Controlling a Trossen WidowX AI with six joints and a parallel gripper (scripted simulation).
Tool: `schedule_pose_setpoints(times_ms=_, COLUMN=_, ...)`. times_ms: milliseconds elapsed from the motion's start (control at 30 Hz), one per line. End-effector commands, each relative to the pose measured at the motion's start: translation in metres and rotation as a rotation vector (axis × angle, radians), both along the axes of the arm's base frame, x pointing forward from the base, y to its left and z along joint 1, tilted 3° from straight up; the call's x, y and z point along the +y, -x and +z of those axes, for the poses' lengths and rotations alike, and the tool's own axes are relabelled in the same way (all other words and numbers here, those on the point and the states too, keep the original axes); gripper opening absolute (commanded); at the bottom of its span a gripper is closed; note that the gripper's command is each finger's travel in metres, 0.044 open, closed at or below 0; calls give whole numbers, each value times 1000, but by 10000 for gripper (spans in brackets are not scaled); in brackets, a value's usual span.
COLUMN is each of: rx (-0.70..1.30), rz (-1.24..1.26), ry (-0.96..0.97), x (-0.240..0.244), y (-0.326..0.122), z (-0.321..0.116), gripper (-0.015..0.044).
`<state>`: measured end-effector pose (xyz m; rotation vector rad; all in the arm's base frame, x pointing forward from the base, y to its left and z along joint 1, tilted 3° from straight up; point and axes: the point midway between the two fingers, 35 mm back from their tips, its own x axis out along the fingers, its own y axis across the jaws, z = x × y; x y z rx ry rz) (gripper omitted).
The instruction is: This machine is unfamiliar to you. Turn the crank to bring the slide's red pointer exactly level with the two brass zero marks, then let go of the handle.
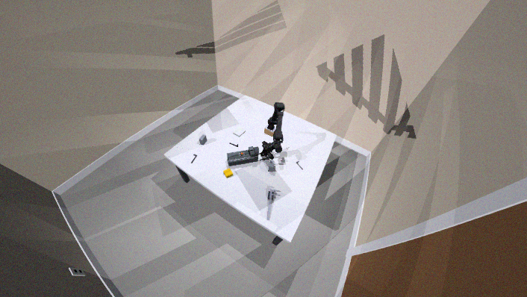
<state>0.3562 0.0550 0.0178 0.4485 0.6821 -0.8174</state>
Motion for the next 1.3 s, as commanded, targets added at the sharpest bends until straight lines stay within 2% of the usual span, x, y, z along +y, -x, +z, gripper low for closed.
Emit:
schedule_pose_setpoints(times_ms=0, rx=26, rz=-2, ry=3, x=-4, y=5, z=-7, gripper=0)
schedule_pose_setpoints(times_ms=1267, rx=27, rz=-2, ry=3, x=-10, y=13, z=-10, gripper=0)
